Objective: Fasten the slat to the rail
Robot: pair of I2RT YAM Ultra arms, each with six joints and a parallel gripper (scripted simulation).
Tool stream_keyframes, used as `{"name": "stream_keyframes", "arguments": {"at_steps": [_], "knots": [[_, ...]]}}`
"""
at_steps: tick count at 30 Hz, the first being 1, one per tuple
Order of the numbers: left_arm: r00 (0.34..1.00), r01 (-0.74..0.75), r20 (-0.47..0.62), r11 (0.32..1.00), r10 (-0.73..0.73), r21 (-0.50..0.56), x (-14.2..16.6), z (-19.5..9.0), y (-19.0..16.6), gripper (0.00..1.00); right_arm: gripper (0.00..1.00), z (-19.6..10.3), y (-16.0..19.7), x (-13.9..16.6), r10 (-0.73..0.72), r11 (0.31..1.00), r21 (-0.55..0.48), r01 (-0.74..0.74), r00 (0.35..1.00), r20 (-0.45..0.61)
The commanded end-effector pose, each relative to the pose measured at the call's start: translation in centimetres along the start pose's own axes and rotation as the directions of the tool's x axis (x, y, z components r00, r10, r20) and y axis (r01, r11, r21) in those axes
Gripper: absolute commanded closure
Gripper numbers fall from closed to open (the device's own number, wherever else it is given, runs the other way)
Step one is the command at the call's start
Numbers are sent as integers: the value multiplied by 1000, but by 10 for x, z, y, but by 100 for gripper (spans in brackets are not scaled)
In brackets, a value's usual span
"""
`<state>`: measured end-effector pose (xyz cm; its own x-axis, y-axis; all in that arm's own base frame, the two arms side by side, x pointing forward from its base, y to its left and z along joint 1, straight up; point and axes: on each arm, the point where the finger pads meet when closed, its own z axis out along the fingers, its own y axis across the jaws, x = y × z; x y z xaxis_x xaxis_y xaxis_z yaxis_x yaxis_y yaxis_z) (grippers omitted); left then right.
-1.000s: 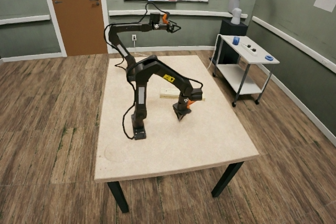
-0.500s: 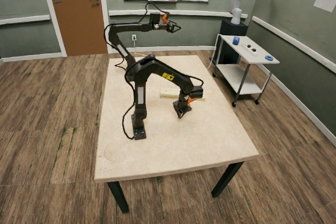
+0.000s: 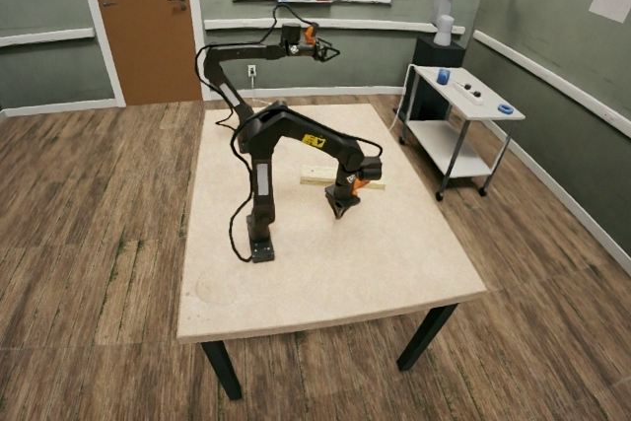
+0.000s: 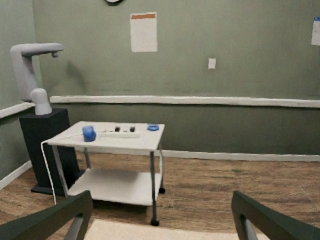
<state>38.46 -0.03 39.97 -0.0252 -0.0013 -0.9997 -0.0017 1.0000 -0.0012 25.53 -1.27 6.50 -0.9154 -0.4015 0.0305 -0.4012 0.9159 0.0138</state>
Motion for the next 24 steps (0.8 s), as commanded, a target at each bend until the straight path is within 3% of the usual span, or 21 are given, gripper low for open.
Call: {"name": "stream_keyframes", "arguments": {"at_steps": [1, 24], "knots": [[999, -1, 38, 1000, 1, 2, -12, -4, 1, 0, 88, -20, -4, -5, -3, 1000, 19, 2, 999, 43], [999, -1, 38, 1000, 1, 2, -12, -4, 1, 0, 88, -22, -3, -6, -17, 1000, 19, 16, 999, 47]]}}
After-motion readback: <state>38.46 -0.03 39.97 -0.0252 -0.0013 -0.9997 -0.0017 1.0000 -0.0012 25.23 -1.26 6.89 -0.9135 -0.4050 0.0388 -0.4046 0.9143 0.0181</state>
